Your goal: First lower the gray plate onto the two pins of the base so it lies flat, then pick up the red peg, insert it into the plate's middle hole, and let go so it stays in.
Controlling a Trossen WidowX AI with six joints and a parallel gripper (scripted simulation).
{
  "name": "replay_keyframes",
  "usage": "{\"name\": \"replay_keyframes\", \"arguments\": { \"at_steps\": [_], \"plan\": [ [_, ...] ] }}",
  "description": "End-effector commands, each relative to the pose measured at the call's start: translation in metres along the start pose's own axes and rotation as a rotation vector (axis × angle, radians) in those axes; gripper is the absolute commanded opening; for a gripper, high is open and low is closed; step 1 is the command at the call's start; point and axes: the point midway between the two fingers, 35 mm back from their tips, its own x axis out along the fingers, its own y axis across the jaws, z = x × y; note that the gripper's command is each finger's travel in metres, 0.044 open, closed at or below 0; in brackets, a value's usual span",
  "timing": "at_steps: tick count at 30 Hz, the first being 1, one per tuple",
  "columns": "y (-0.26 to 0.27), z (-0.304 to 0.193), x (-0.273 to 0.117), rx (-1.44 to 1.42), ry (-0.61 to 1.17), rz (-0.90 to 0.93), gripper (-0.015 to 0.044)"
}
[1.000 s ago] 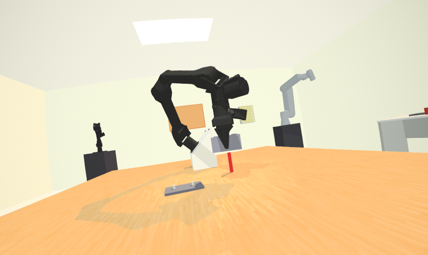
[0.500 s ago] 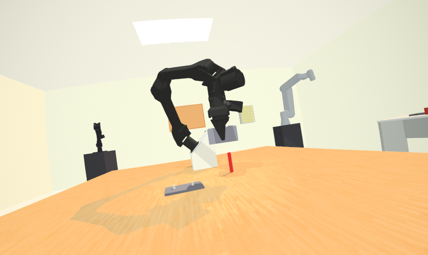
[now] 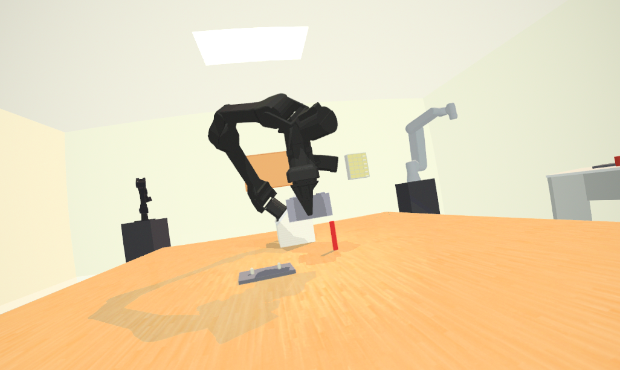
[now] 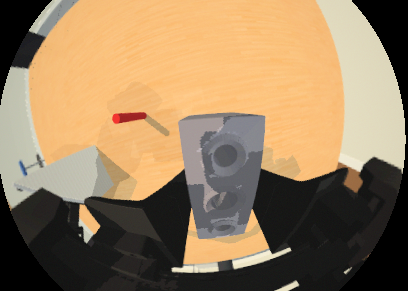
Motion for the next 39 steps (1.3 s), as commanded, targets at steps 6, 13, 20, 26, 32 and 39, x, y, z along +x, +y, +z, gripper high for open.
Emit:
{"name": "replay_keyframes", "arguments": {
  "at_steps": [6,13,20,26,32,39],
  "plan": [
    [-0.009,-0.027,0.011,-0.056,-0.003,-0.006,0.0],
    [-0.014,-0.047,0.021,-0.104,0.0,-0.008,0.0],
    [-0.018,-0.067,0.03,-0.151,0.007,-0.009,0.0],
    [-0.02,-0.084,0.038,-0.192,0.015,-0.009,0.0],
    [-0.02,-0.102,0.046,-0.232,0.025,-0.008,0.0],
    [-0.02,-0.115,0.052,-0.262,0.033,-0.006,0.0]
  ]
}}
